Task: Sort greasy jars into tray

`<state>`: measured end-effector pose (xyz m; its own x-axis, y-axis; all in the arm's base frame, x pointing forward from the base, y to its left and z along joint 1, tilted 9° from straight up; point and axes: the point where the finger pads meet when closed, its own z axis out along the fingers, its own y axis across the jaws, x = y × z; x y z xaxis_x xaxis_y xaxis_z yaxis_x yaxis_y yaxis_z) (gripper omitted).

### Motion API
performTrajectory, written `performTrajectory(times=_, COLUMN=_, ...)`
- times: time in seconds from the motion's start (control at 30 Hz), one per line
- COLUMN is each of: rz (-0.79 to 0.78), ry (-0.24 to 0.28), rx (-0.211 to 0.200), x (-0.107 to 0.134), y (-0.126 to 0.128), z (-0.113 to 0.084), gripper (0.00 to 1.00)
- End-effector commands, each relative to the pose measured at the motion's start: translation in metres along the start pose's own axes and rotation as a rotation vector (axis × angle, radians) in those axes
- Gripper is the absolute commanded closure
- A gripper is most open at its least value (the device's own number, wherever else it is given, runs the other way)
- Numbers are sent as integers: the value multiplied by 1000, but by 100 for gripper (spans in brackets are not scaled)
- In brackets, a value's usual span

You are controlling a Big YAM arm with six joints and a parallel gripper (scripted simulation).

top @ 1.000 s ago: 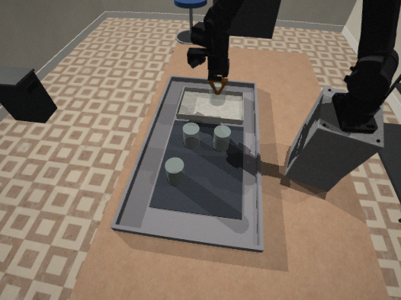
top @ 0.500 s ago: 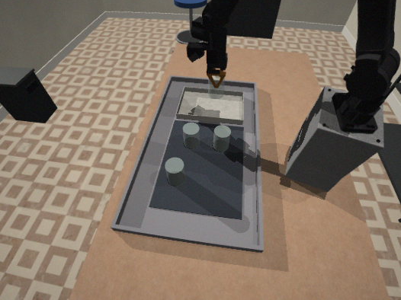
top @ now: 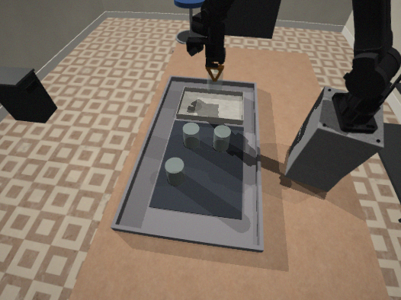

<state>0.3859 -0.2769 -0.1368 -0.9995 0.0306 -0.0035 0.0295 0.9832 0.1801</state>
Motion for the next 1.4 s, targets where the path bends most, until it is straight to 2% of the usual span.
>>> performTrajectory(times=0.0, rz=-9, ry=-38, rx=28, x=-18, y=-27, z=-18, gripper=100)
performTrajectory(times=0.2, rz=-9, ry=-38, rx=28, x=-18, y=-27, z=-18, gripper=100)
performTrajectory(times=0.23, rz=-9, ry=-38, rx=28, x=-22, y=-41, z=-26, gripper=100)
performTrajectory(times=0.8, rz=-9, ry=-38, rx=28, x=-23, y=-46, z=-29, gripper=100)
performTrajectory(times=1.37, rz=-9, ry=-38, rx=28, x=-24, y=-47, z=11, gripper=100)
